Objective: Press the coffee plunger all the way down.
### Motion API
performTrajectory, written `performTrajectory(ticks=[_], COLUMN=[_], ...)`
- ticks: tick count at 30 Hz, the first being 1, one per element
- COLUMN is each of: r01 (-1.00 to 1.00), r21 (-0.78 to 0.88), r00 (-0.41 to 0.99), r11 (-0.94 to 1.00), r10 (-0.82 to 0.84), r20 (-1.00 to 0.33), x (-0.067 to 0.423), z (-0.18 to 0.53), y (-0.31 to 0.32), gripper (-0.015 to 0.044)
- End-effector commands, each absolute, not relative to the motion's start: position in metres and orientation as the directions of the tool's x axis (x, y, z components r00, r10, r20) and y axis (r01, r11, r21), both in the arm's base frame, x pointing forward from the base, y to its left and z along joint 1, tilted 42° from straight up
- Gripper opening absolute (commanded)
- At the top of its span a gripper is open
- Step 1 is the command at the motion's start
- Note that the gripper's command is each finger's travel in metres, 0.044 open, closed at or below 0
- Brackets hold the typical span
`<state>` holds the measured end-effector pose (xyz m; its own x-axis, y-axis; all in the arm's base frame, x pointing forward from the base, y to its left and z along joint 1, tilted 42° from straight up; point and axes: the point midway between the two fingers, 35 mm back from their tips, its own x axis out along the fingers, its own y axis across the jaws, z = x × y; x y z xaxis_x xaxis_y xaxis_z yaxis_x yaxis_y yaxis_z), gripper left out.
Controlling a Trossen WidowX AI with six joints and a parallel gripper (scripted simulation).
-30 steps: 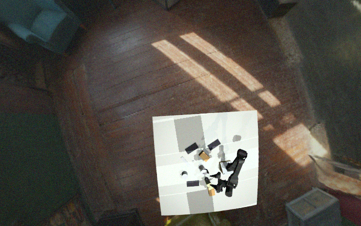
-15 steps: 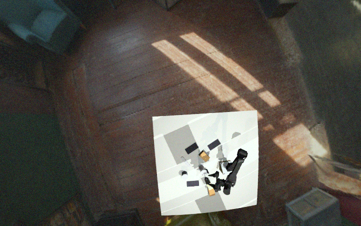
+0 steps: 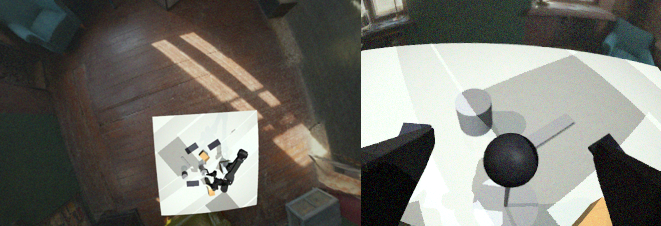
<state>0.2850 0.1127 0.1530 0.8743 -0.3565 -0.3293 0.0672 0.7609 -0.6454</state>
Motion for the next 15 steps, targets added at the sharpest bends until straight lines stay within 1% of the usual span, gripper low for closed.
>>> performTrajectory(ticks=[1, 11, 15], r01=[0.056, 0.056, 0.056], r21=[-0.656, -0.656, -0.656], r00=[0.872, 0.872, 0.872], r11=[0.752, 0.752, 0.752], r10=[-0.357, -0.357, -0.357], r20=[-0.335, -0.335, -0.335], x=[0.2861, 0.2861, 0.2861], z=[0.148, 0.148, 0.148], y=[0.1109, 0.1109, 0.1109], gripper=[0.0414, 0.0151, 0.0125])
